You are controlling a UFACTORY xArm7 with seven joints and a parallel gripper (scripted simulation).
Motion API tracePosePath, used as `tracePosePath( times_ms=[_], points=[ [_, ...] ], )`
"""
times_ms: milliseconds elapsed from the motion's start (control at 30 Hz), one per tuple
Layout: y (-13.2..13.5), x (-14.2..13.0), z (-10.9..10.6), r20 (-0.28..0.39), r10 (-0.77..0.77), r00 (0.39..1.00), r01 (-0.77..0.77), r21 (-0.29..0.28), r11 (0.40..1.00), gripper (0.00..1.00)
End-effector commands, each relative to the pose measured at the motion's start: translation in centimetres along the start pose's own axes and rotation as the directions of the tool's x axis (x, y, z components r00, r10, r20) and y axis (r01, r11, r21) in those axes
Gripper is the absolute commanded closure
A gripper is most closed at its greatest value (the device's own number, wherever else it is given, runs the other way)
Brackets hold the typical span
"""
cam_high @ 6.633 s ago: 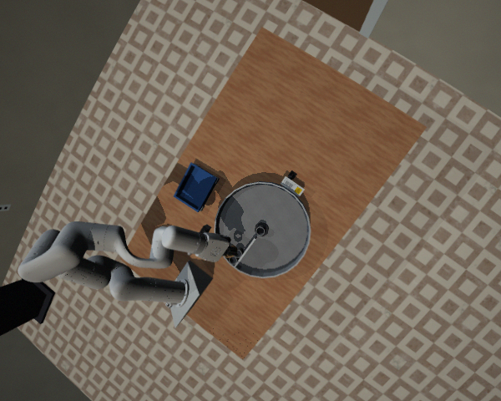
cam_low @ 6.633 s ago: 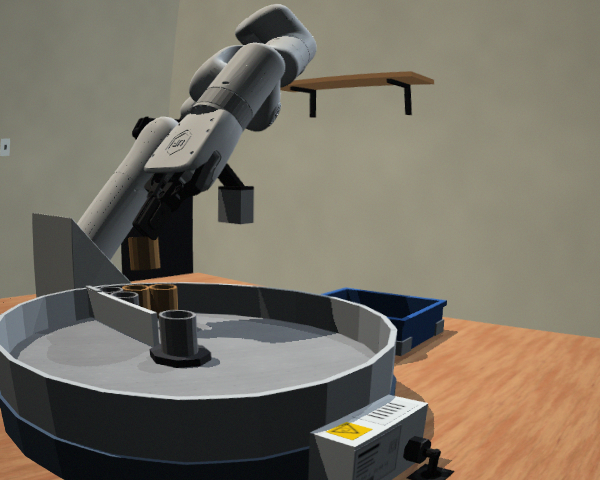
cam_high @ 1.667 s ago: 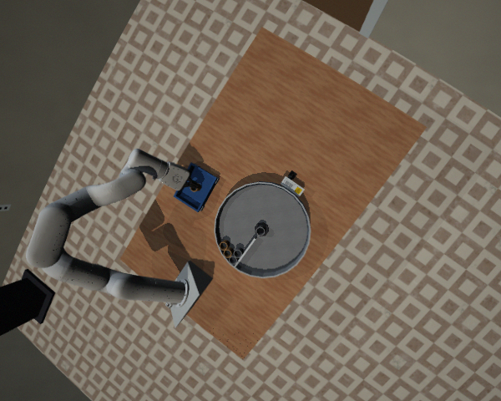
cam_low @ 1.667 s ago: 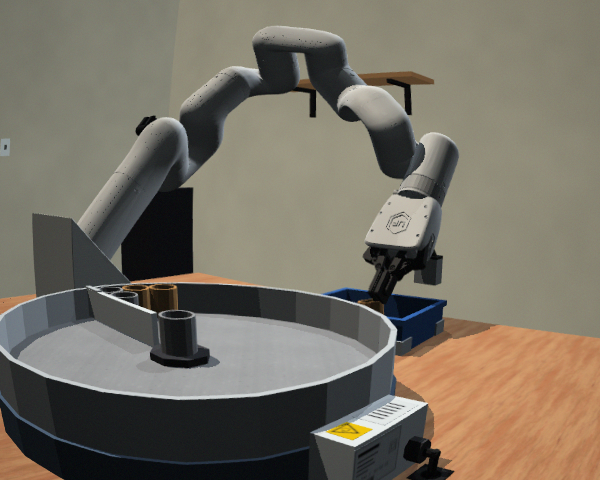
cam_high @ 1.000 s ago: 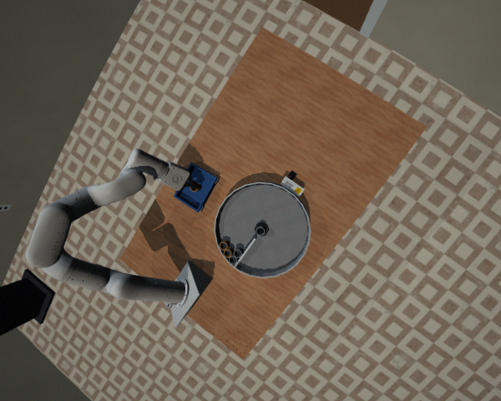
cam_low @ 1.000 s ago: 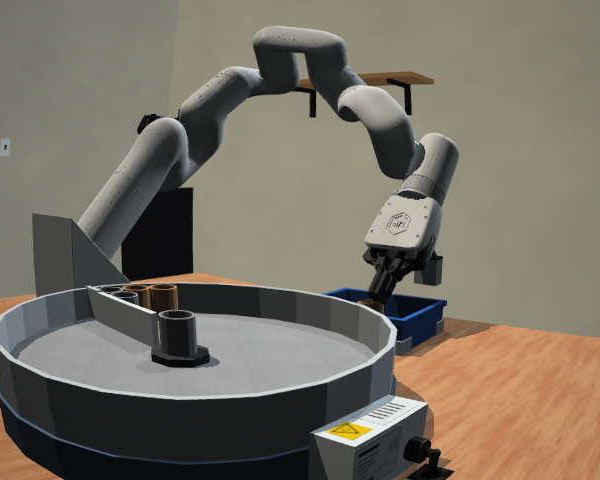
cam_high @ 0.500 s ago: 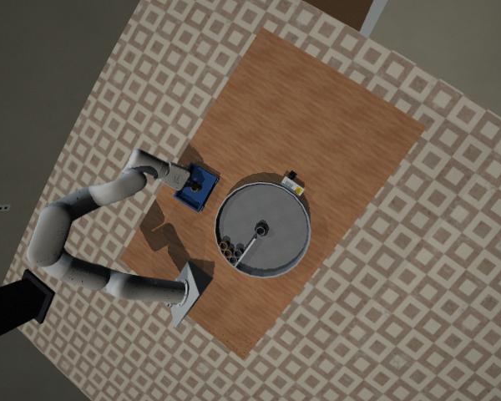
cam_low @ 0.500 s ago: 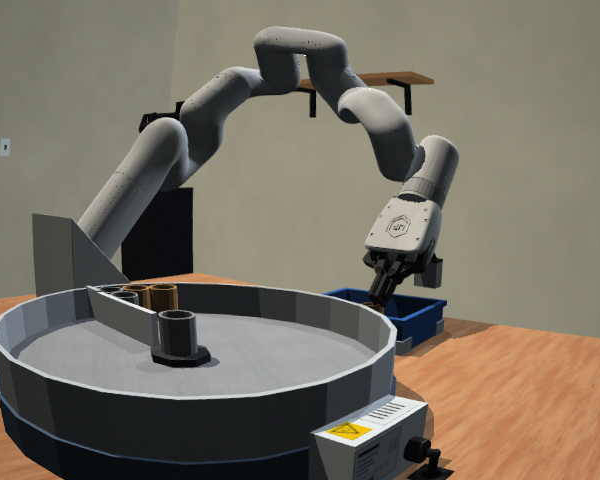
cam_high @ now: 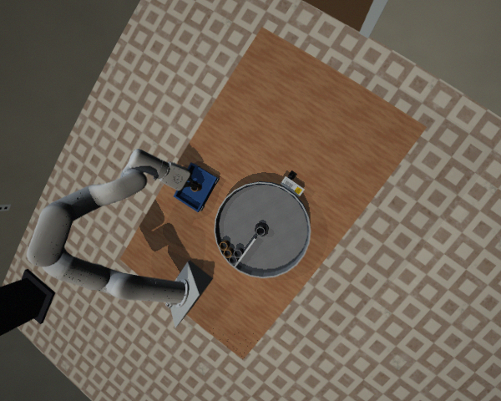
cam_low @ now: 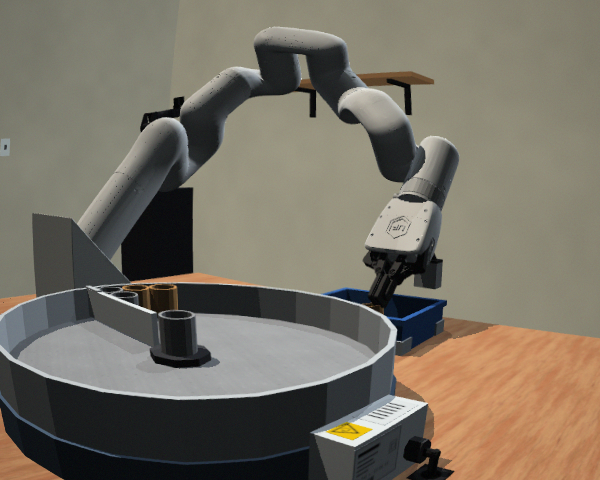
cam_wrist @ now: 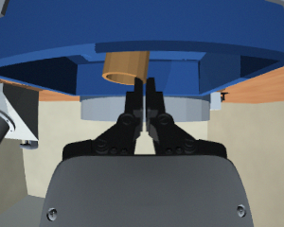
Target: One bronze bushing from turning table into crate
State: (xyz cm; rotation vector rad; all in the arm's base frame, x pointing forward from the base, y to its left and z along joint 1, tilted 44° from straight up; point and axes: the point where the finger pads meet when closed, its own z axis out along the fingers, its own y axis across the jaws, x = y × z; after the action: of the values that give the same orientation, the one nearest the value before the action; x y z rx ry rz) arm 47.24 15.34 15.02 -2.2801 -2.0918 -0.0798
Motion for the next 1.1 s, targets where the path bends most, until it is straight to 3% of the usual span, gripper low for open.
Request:
tracePosePath(
  times_ms=[0,67,100,1067],
  points=[
    [0.15,-0.11,-0.16,-0.001,0.003,1.000,-0.003,-0.003,1.000,1.00],
    [0.15,-0.11,-0.16,-0.001,0.003,1.000,-0.003,-0.003,1.000,1.00],
    [0.15,-0.11,-0.16,-0.001,0.003,1.000,-0.003,-0.003,1.000,0.89],
    [0.15,-0.11,-0.16,-0.001,0.003,1.000,-0.003,-0.003,1.000,0.89]
  ],
)
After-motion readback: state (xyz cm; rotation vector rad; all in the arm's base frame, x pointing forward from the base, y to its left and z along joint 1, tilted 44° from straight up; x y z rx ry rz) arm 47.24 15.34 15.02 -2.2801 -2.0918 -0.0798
